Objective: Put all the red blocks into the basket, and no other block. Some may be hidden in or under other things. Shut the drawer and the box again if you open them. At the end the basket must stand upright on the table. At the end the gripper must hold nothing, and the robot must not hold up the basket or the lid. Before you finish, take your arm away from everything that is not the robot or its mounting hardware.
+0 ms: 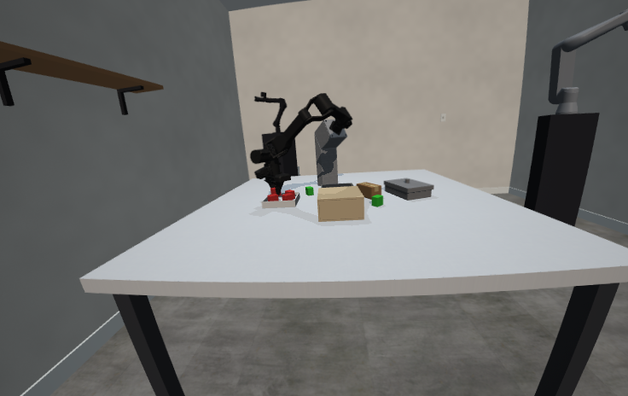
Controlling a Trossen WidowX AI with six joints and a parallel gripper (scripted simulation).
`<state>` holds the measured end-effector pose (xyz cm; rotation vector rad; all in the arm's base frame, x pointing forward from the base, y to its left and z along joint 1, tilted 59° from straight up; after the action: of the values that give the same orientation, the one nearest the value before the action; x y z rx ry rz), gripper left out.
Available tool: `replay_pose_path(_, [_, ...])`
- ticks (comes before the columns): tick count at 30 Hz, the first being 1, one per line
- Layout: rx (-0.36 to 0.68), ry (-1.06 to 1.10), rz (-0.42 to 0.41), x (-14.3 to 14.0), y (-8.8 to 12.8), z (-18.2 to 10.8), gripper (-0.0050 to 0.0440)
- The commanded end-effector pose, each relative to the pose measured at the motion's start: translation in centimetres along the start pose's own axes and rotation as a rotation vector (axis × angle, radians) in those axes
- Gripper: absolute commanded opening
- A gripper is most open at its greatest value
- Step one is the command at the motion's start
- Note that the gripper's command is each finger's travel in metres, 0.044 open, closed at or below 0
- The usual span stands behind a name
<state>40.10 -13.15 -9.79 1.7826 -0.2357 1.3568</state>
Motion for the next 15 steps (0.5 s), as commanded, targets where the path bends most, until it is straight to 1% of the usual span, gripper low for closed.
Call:
replay_pose_path(1, [0.001, -0.004, -0.006, -0.2, -0.5, -0.1, 0.0])
replay_pose_path(15, [0.001, -0.004, -0.006, -0.2, -1.7, -0.1, 0.0])
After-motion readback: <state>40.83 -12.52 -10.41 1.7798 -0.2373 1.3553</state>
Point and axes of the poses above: the point midway between the two fingers, 35 mm back from their tips, its own y axis back along the fingers, its own x axis across the jaws, z = x × y, the point moved 4 cm from there along y, back along the fingers, and after that the axes turned 11 degrees about -y, right-handed, at the moved point
